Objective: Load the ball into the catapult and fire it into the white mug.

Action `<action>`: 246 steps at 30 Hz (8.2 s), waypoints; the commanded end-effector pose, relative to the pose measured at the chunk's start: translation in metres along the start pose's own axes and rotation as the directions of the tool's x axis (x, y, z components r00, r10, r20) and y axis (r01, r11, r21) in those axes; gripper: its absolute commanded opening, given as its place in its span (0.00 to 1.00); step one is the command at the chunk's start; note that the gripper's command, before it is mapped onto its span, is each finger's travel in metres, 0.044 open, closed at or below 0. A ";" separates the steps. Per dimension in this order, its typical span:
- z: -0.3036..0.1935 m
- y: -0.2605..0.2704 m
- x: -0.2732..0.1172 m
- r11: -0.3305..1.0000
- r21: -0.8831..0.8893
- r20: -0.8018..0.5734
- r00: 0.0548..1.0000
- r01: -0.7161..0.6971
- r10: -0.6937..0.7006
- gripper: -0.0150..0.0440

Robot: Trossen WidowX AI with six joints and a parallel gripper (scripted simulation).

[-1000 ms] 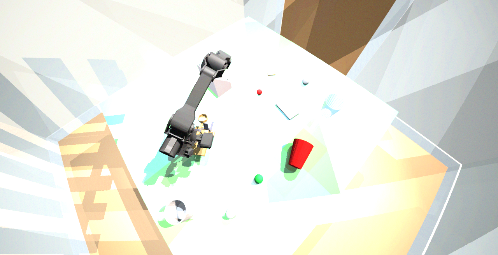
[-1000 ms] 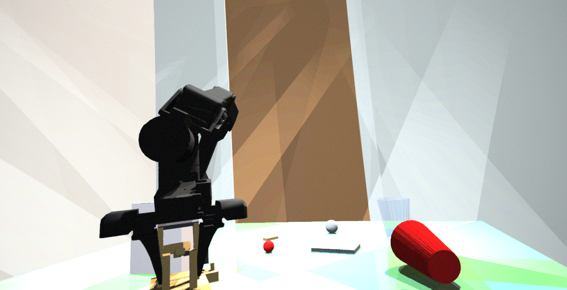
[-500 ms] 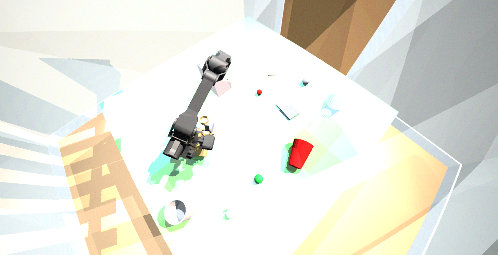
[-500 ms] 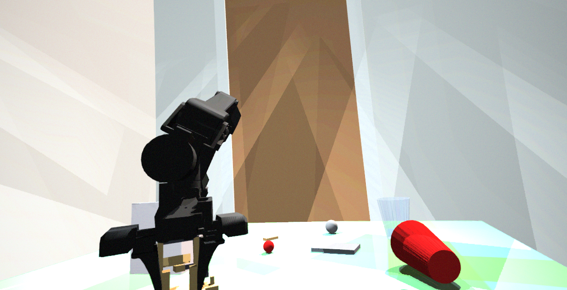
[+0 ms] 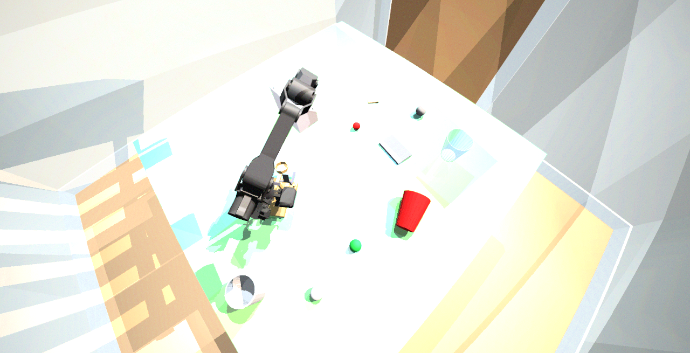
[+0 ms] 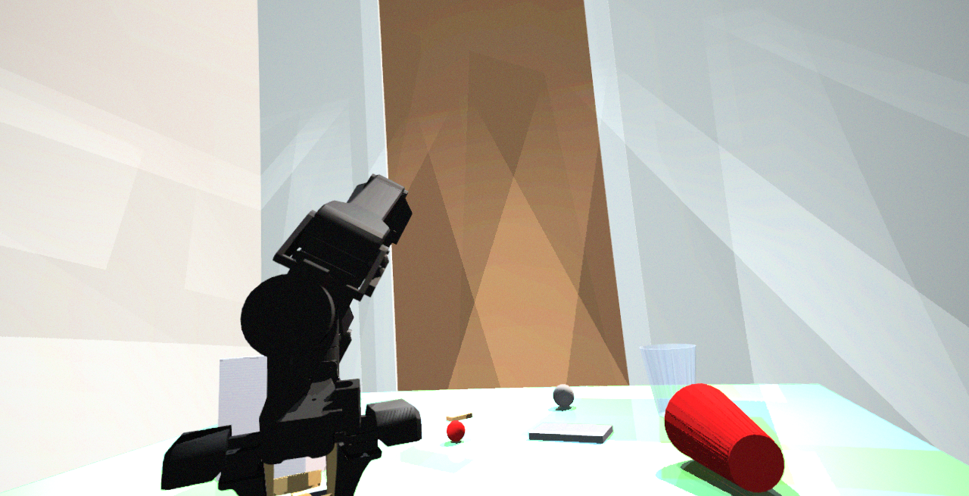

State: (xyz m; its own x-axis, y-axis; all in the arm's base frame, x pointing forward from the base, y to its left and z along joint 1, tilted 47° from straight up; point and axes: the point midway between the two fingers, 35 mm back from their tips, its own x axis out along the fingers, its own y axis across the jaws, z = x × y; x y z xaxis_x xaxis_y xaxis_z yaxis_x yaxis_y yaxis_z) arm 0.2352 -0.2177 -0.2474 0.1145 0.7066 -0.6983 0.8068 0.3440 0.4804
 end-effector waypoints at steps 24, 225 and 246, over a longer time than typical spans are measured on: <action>0.004 0.000 -0.059 1.000 0.001 0.004 1.000 0.002 -0.002 1.00; -0.371 0.257 -0.029 0.661 -0.750 -0.024 1.000 -0.030 0.018 0.76; -0.373 0.259 0.000 0.661 -0.750 -0.023 1.000 -0.029 0.018 0.76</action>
State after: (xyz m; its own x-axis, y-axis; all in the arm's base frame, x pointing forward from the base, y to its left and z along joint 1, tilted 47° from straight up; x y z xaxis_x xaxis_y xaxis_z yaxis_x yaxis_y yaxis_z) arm 0.2286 0.0983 0.0801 0.1187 0.7273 -0.6760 0.0903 0.6701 0.7368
